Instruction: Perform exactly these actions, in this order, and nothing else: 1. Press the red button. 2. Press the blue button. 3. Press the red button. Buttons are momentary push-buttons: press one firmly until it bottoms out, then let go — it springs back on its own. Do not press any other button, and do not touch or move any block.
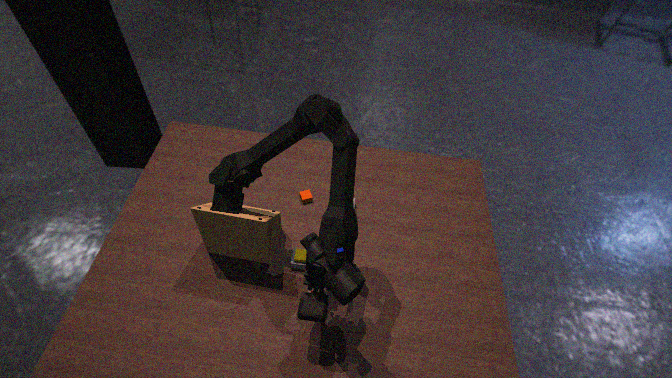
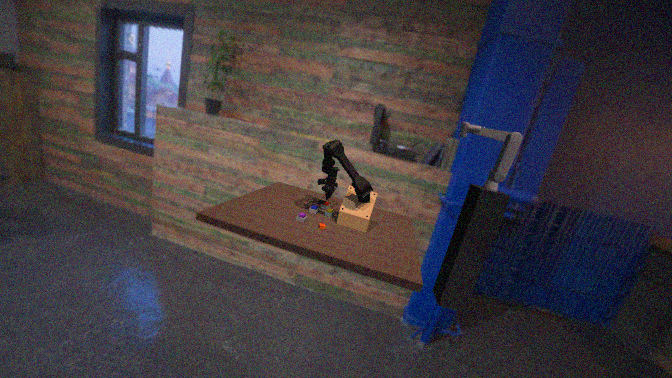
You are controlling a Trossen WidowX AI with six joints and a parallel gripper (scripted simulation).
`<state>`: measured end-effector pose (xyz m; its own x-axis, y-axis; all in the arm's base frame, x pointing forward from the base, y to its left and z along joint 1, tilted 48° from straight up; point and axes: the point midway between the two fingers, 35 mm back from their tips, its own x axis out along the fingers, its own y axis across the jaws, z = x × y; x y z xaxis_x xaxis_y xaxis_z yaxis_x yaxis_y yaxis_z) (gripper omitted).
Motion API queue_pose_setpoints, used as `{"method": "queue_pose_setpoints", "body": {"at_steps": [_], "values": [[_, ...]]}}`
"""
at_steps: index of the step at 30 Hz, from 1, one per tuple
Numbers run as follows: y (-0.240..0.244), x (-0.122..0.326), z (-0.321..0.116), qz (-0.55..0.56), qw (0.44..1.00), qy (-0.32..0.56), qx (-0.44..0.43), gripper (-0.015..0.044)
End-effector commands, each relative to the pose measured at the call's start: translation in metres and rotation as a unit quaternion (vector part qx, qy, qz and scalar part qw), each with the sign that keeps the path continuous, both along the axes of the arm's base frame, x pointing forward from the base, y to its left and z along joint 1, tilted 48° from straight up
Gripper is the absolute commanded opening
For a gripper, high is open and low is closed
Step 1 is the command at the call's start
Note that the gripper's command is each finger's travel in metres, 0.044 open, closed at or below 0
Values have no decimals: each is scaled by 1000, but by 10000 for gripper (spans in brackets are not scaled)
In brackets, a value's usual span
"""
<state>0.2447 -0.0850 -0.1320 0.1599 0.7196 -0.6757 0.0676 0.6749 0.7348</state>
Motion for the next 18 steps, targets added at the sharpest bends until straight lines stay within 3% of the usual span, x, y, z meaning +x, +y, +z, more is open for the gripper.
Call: {"method": "queue_pose_setpoints", "body": {"at_steps": [1,4,18], "values": [[2,2,-3,-7,1000,-4,-1,85],[2,2,-3,-7,1000,-4,-1,20],[4,3,-5,-7,1000,-4,-1,20]]}}
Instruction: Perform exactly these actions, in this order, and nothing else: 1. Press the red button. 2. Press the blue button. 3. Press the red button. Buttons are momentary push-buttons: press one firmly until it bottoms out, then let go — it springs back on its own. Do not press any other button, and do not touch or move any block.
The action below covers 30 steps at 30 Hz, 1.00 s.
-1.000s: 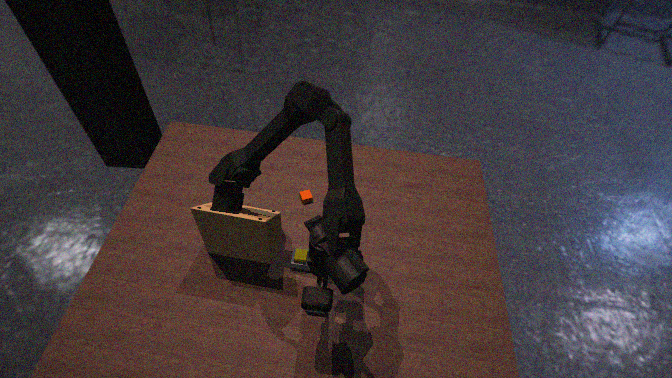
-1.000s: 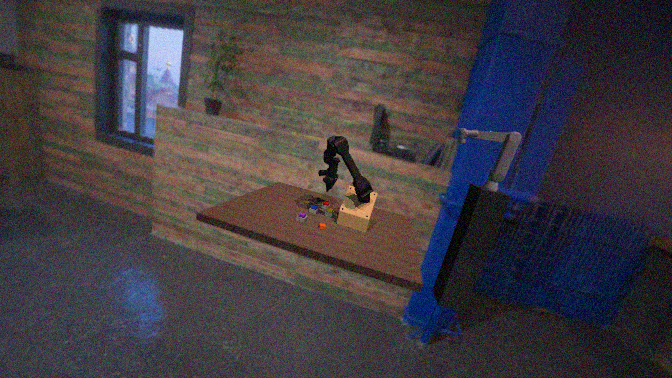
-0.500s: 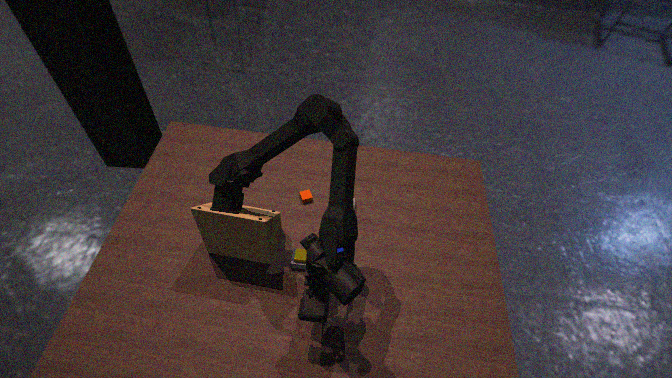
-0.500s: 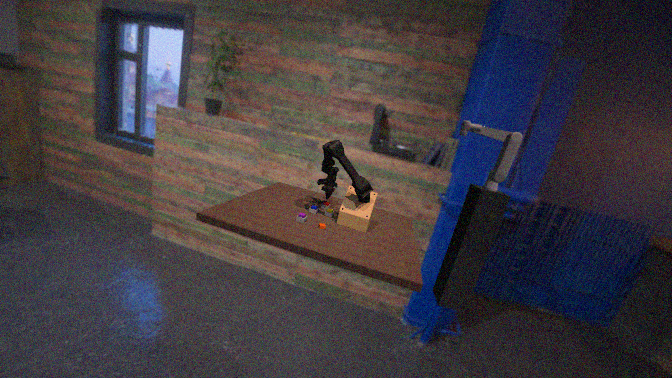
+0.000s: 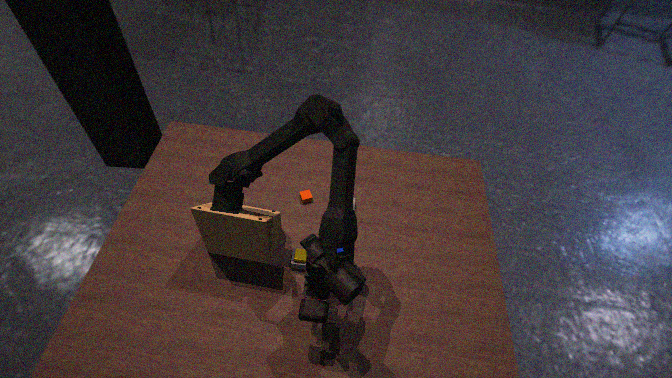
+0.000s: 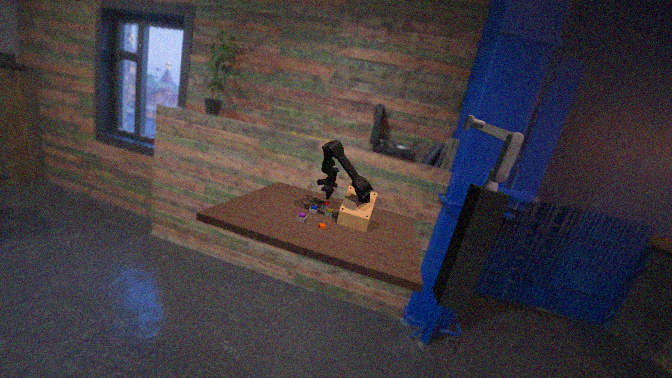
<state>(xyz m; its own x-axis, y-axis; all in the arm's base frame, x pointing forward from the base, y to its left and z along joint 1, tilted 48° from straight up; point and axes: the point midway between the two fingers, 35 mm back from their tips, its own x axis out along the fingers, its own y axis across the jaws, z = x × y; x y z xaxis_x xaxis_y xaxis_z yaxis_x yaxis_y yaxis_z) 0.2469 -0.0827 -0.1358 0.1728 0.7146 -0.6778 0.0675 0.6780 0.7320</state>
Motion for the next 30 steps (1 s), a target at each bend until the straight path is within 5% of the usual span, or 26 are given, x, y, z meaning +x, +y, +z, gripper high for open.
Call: {"method": "queue_pose_setpoints", "body": {"at_steps": [1,30], "values": [[3,1,-2,-2,1000,1,2,20],[26,6,-23,-2,1000,1,3,20]]}}
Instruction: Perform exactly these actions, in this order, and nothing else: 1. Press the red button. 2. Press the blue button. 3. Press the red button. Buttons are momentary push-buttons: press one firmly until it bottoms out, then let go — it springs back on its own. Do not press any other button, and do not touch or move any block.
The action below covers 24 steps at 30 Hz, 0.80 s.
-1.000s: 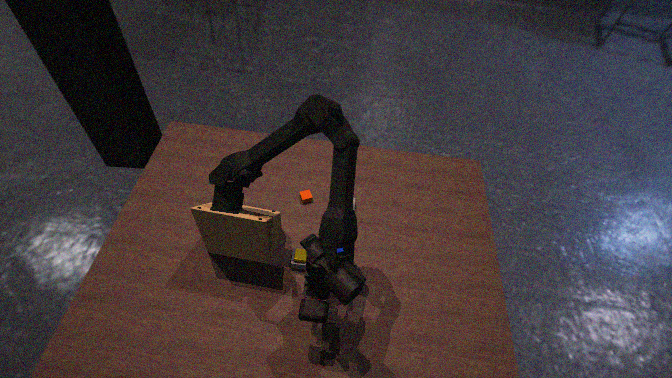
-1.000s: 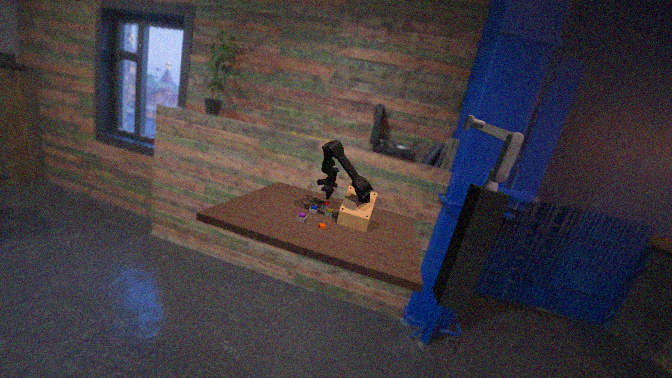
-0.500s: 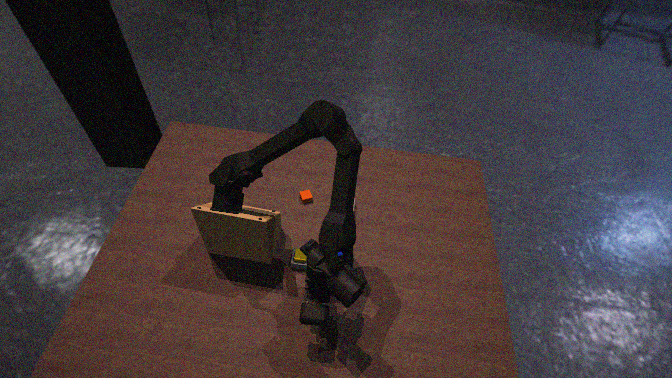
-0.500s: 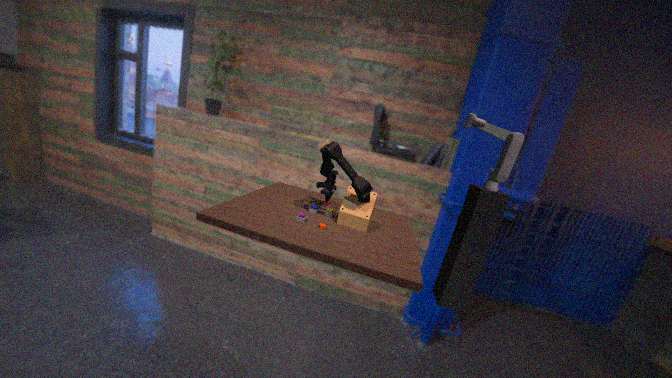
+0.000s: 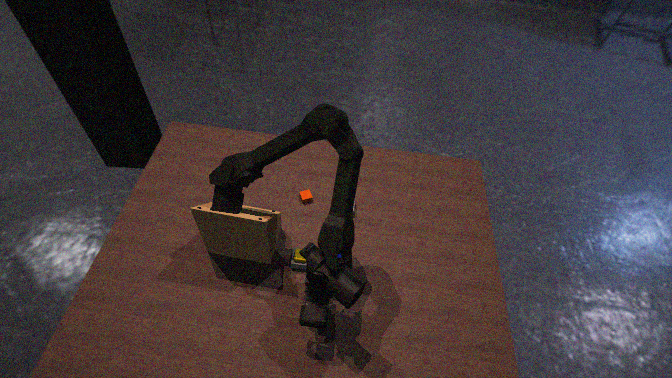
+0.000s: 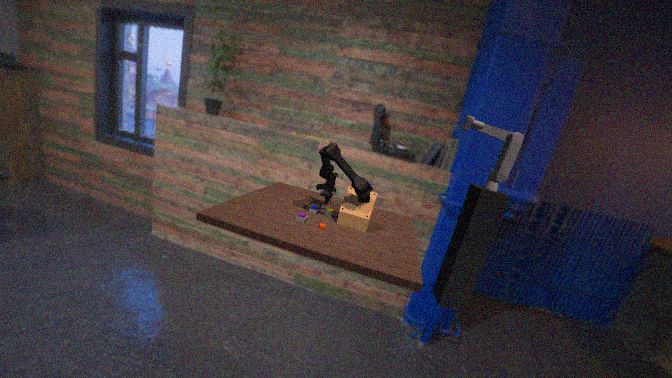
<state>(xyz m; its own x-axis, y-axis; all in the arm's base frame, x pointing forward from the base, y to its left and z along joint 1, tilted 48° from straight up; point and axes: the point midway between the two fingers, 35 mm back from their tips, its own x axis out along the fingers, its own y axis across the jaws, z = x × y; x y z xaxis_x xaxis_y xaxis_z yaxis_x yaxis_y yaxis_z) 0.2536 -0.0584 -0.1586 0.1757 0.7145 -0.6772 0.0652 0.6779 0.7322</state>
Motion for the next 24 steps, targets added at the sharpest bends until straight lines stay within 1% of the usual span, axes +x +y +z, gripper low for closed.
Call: {"method": "queue_pose_setpoints", "body": {"at_steps": [1,9,13,19,22,24], "values": [[1,-1,0,-2,1000,3,3,20],[1,-1,0,-2,1000,3,3,20],[-22,-6,21,-2,1000,3,1,20],[-27,-7,25,-2,1000,3,1,20],[-60,-14,55,-2,1000,3,0,20],[-69,-17,65,-2,1000,3,0,20]]}}
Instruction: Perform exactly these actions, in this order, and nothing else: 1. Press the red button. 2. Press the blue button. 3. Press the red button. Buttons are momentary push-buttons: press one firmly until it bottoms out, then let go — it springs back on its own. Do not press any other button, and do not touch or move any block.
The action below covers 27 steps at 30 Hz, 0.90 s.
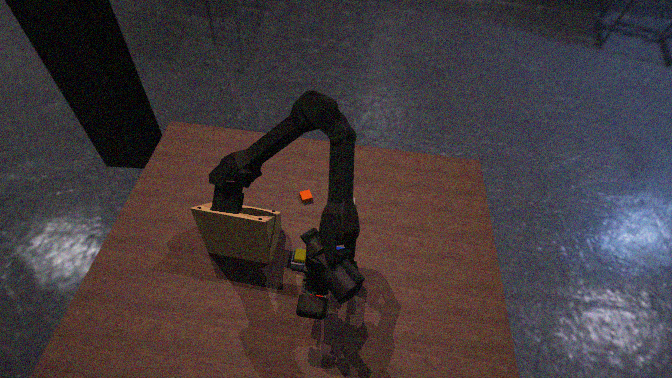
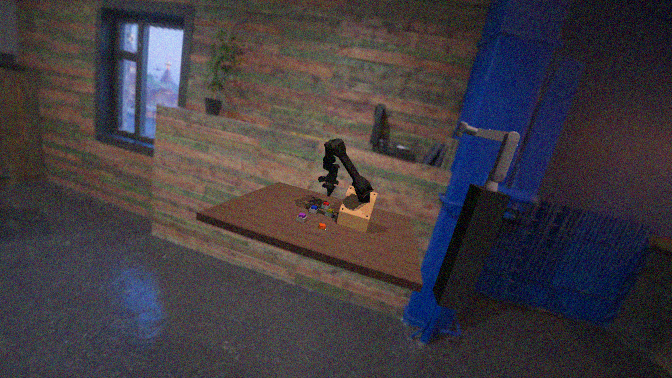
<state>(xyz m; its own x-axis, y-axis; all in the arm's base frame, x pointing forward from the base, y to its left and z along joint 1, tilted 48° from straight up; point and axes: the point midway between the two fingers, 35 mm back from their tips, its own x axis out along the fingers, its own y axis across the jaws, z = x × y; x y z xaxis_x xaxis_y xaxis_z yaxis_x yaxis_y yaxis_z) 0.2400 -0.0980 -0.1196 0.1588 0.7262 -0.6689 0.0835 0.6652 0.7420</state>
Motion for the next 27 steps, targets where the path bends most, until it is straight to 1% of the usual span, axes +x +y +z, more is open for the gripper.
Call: {"method": "queue_pose_setpoints", "body": {"at_steps": [1,5,7,12,14,16,24,27], "values": [[-30,-4,26,-2,1000,-9,-9,20],[-30,-4,26,-2,1000,-9,-9,20],[-25,1,33,-1,1000,-9,-10,20],[20,33,89,3,1000,-10,-12,20],[40,42,111,-1,1000,-10,-8,20],[53,46,125,-2,1000,-10,-5,20],[57,47,125,-2,1000,-10,-5,20],[83,54,100,-2,1000,-10,-5,20]]}}
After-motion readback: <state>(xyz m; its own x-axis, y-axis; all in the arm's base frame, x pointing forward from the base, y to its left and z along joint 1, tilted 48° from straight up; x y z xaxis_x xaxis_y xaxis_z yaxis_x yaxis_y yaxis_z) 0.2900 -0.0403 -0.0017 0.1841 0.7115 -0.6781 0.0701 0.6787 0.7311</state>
